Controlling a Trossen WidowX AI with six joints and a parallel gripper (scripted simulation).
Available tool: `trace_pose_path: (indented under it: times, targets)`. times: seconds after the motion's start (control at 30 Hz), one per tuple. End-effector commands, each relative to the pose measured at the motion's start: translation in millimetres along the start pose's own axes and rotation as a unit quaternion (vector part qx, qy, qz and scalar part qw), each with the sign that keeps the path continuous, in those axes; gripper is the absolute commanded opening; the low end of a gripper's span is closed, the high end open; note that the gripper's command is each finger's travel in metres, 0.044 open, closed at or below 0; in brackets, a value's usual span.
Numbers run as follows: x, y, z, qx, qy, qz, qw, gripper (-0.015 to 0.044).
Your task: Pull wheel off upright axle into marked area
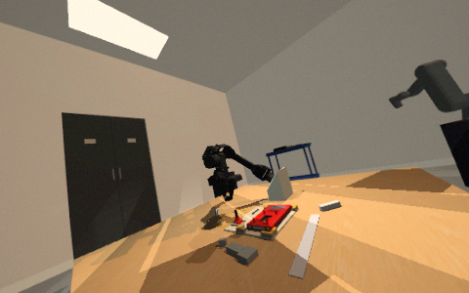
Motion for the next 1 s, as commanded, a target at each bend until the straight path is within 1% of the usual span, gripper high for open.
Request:
trace_pose_path:
  times: [0.0,0.27,0.47,0.8,0.97]
  targets:
    - [-17,2,-12,-0.001,0.002,-0.002,1.000,0.0000]
    - [-42,4,-33,-0.001,0.001,-0.003,1.000,0.0000]
    - [-44,2,-35,-0.001,0.001,-0.003,1.000,0.0000]
    - [-44,-24,-33,-0.001,0.001,-0.002,1.000,0.0000]
    - [-43,-50,-31,-0.002,0.001,-0.001,1.000,0.0000]
Point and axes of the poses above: the point midway between the two fingers, 35 mm back from their tips, its own y axis back along the fingers, its own x axis across the jaws, z = x × y, the point moved 4 cm from there along y, back along the fingers, and after that the axes turned 3 degrees about y, right-handed, at the moved point
